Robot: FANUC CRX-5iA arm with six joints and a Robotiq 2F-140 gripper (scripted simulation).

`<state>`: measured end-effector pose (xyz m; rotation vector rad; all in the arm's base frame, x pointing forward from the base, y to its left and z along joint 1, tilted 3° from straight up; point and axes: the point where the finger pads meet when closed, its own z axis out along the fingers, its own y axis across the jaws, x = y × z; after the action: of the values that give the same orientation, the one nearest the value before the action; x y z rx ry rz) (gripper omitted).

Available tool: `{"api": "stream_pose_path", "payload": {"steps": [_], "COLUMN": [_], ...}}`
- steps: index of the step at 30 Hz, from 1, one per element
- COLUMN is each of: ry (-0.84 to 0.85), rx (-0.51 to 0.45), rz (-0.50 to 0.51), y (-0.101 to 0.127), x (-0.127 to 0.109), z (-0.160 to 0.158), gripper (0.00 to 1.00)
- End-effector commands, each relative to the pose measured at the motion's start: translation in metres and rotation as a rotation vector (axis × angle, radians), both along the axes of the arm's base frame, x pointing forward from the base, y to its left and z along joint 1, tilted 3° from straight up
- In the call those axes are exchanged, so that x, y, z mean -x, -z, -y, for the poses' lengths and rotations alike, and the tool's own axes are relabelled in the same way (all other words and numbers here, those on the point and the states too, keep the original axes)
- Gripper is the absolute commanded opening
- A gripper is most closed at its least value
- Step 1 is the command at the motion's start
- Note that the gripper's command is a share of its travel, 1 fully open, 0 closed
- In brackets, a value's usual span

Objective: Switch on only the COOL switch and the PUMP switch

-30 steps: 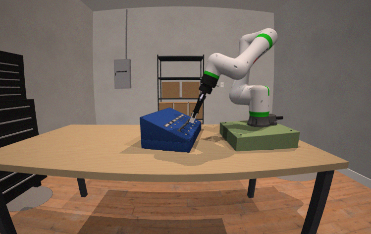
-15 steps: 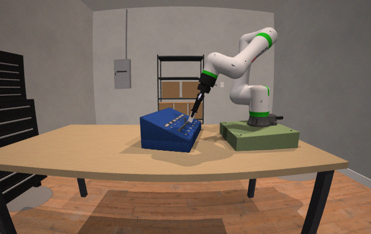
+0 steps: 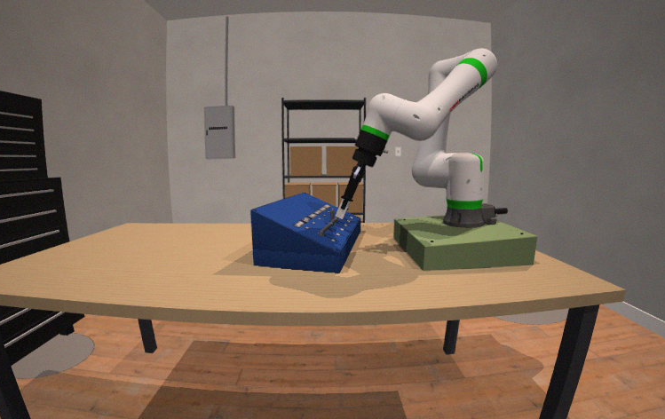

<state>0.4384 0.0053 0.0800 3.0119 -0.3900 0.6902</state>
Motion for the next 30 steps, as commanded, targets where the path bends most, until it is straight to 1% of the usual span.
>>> {"api": "stream_pose_path", "payload": {"steps": [1, 16, 25, 30], "ry": [0.000, 0.000, 0.000, 0.000], "rx": [0.000, 0.000, 0.000, 0.000], "rz": [0.000, 0.000, 0.000, 0.000], "y": [0.000, 0.000, 0.004, 0.005], "x": [0.000, 0.000, 0.009, 0.010], "z": [0.000, 0.000, -0.003, -0.003], "gripper": [0.00, 0.00, 0.00, 0.00]}}
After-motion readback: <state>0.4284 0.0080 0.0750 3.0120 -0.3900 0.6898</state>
